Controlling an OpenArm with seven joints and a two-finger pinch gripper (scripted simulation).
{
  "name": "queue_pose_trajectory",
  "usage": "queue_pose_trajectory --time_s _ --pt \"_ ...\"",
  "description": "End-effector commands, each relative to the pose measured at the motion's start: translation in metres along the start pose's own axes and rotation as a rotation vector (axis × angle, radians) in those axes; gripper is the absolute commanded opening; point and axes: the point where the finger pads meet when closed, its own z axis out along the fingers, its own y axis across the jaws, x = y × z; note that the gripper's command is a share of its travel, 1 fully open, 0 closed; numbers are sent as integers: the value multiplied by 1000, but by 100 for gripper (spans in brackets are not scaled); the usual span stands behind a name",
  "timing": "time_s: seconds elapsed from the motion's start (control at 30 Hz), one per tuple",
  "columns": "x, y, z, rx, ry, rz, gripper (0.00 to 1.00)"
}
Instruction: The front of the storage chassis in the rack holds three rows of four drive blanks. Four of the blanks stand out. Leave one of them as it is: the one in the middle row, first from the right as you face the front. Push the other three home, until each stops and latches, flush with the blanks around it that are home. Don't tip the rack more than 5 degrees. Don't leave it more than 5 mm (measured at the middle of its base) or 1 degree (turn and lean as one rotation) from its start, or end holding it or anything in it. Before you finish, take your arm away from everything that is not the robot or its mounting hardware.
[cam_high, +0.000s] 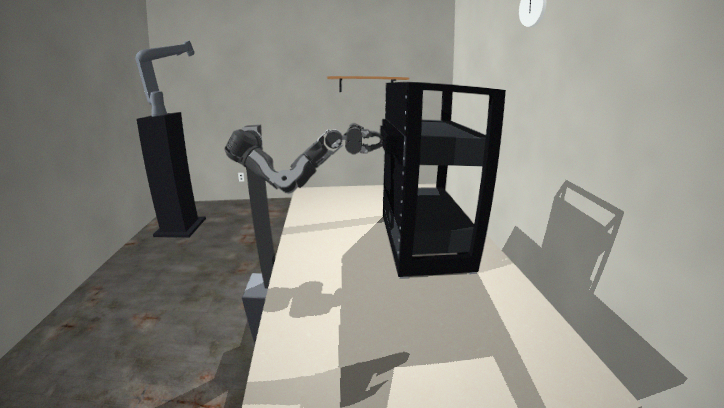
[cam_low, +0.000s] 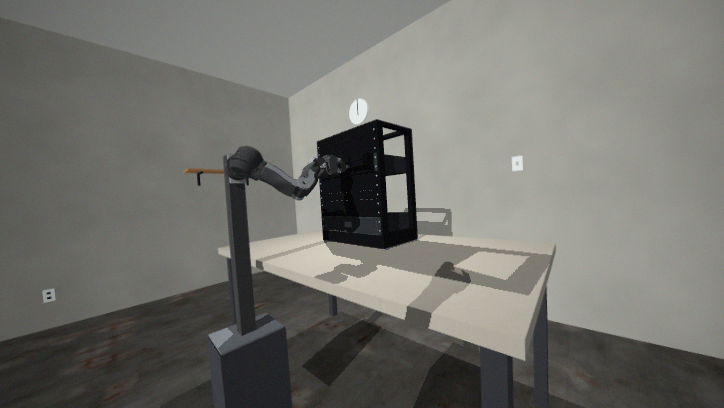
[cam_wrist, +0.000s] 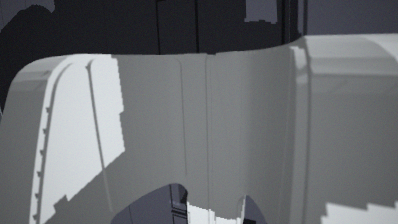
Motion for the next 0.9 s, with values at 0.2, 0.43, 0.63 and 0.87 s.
queue_pose_trajectory --time_s 0.2,0.43,0.63,0.87 --pt "4 15 10 -38 11 -4 0" --pt "4 15 10 -38 11 -4 0" --pt "4 15 10 -38 11 -4 0" --pt "4 15 10 -38 11 -4 0"
